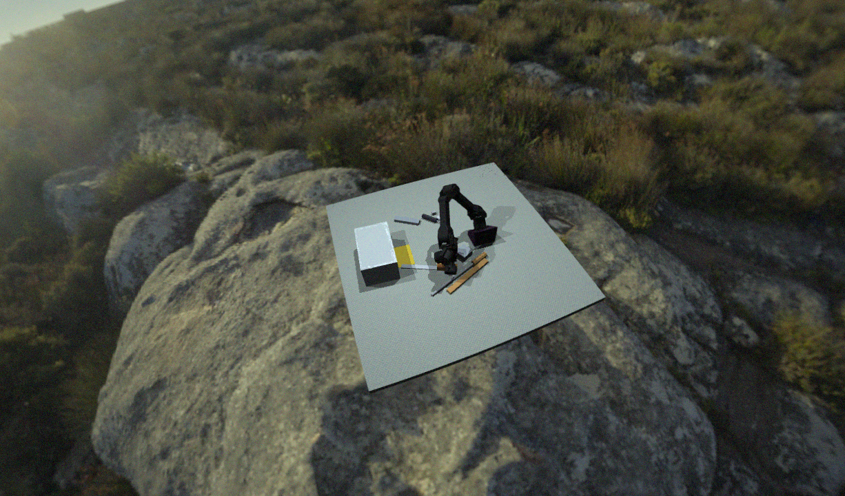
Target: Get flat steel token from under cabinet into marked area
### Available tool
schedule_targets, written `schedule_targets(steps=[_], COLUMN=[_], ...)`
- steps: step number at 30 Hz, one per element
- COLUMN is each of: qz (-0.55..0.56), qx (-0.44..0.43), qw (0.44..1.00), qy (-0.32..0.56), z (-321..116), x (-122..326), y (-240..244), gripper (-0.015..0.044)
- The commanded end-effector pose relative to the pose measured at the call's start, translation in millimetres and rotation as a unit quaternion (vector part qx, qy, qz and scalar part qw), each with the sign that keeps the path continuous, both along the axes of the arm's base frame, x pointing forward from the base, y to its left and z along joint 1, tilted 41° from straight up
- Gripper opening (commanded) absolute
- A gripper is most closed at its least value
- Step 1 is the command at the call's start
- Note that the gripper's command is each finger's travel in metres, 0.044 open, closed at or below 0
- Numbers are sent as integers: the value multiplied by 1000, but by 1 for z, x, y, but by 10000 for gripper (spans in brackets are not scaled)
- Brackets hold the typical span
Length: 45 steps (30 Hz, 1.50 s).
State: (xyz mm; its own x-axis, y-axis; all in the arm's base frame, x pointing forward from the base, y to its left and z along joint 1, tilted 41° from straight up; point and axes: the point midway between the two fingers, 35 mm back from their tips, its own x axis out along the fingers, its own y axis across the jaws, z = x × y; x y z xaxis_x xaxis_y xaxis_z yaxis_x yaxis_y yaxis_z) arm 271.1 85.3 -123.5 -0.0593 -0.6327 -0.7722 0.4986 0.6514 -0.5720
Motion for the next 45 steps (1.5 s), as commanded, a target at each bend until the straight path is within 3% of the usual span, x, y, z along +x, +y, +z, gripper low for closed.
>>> schedule_targets(steps=[1,10,14,45], qz=[0,0,0,3], qx=[0,0,0,-2], qw=[1000,1000,1000,1000], qy=[0,0,0,4], z=[0,0,0,15], x=[0,0,0,45], y=[0,0,0,-21], gripper=[165,105,0,0])
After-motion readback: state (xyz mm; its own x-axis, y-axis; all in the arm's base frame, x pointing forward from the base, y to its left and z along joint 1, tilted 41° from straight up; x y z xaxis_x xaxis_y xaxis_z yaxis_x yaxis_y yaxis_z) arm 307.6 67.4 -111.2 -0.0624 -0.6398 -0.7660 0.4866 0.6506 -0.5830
